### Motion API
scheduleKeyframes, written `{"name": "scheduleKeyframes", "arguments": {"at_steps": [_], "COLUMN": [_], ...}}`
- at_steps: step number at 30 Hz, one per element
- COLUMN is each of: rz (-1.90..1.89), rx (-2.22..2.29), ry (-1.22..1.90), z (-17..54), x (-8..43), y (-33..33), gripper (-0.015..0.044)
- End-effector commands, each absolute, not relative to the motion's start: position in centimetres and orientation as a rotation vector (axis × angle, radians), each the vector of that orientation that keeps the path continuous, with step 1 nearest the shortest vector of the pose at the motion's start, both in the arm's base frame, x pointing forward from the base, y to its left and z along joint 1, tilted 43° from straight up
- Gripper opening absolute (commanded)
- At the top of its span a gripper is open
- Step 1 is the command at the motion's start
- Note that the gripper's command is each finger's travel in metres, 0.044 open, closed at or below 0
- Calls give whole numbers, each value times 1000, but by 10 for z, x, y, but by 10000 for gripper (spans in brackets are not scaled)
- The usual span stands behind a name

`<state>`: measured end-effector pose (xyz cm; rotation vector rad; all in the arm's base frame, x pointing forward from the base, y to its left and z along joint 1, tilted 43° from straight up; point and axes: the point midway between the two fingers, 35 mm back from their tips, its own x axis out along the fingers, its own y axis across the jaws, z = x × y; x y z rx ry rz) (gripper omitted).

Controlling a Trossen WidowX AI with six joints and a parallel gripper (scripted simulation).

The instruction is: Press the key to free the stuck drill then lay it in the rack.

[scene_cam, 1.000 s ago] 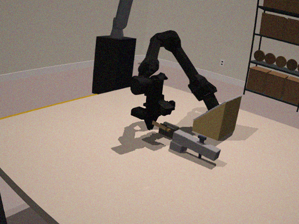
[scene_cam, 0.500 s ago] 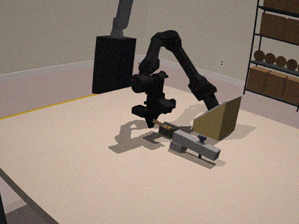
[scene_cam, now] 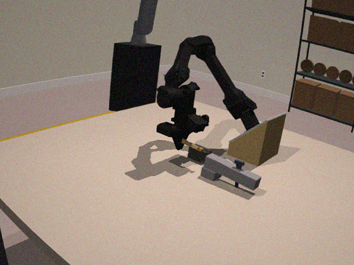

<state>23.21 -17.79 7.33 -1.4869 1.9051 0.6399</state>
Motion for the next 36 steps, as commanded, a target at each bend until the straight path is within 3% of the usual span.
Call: {"name": "scheduleKeyframes", "arguments": {"at_steps": [1, 36], "rz": [635, 635], "rx": [-1490, -1490], "ry": [1902, 1901], "z": [76, 83], "x": [233, 234], "y": [-176, -165], "gripper": [0, 0]}}
